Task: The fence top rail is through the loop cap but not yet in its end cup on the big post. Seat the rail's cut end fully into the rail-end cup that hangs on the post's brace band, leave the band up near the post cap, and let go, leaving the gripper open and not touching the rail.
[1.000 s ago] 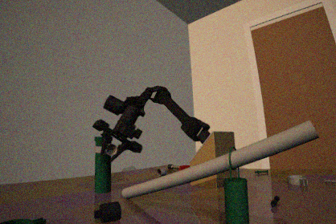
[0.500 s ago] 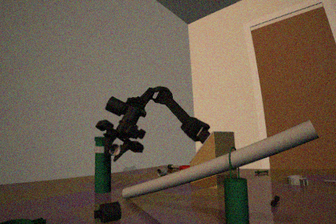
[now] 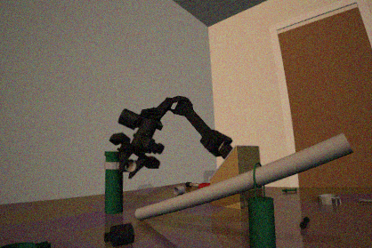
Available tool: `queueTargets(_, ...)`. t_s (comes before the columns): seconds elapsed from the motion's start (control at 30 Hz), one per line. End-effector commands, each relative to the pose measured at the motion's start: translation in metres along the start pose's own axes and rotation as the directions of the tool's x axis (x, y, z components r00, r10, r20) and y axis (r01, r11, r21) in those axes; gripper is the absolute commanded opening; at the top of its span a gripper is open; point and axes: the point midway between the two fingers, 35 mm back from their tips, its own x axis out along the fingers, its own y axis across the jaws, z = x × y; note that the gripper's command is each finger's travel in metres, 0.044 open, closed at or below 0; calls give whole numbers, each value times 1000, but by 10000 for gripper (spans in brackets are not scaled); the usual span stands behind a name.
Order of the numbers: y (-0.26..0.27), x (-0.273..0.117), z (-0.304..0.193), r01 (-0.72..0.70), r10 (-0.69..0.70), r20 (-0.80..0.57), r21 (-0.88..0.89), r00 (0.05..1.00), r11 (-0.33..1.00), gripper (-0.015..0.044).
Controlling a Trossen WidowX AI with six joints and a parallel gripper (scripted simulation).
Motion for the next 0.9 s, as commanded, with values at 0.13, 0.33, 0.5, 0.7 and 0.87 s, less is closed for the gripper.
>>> queueTargets(0.13,3,-1,0,0,1,15,-27,1000,1000,0)
queueTargets(0.33,1,0,0,0,0,4,-9,1000,1000,0)
queueTargets(0.5,0,0,0,0,0,-2,3,1000,1000,0)
queueTargets(0.7,1,0,0,-3,3,2,-8,1000,1000,0)
queueTargets(0.87,1,0,0,-3,3,2,-8,1000,1000,0)
